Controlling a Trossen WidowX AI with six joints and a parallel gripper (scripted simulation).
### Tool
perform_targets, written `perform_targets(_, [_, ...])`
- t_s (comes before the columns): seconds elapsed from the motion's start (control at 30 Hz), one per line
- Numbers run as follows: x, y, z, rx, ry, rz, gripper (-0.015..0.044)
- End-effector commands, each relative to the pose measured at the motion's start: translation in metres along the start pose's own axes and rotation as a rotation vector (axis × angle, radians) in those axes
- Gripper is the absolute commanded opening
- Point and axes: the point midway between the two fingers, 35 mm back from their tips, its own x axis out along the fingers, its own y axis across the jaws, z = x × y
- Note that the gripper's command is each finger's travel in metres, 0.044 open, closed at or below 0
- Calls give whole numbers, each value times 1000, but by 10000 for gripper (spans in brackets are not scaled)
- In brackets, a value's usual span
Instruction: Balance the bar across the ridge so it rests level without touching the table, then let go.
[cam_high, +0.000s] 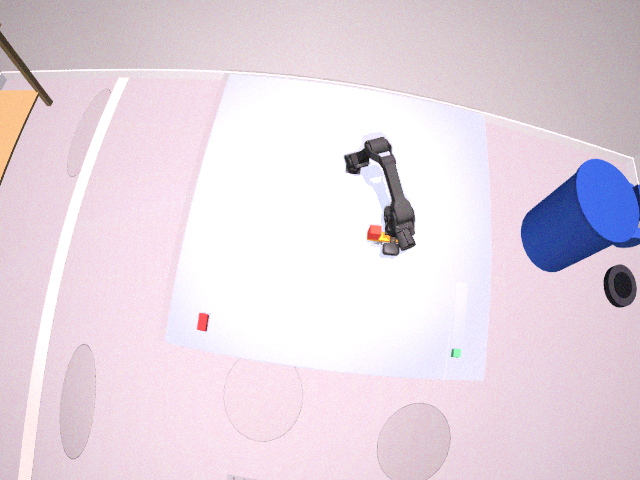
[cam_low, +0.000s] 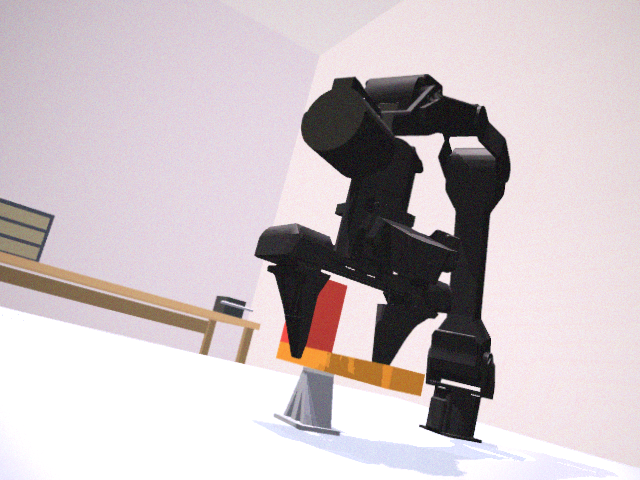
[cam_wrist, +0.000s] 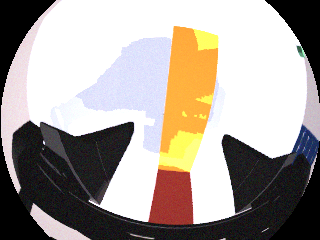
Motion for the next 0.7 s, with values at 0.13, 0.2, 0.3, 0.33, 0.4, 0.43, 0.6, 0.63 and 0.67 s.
perform_targets(0.13, [-50, -5, 2, 0, 0, 0, 440])
perform_targets(0.2, [-73, -4, 2, 0, 0, 0, 440])
perform_targets(0.3, [-98, -1, 0, 0, 0, 0, 440])
perform_targets(0.33, [-100, 0, 0, 0, 0, 0, 440])
perform_targets(0.4, [-100, 0, 0, 0, 0, 0, 440])
perform_targets(0.43, [-100, 0, 0, 0, 0, 0, 440])
perform_targets(0.6, [-100, 0, 0, 0, 0, 0, 440])
perform_targets(0.63, [-100, 0, 0, 0, 0, 0, 440])
perform_targets(0.67, [-100, 0, 0, 0, 0, 0, 440])
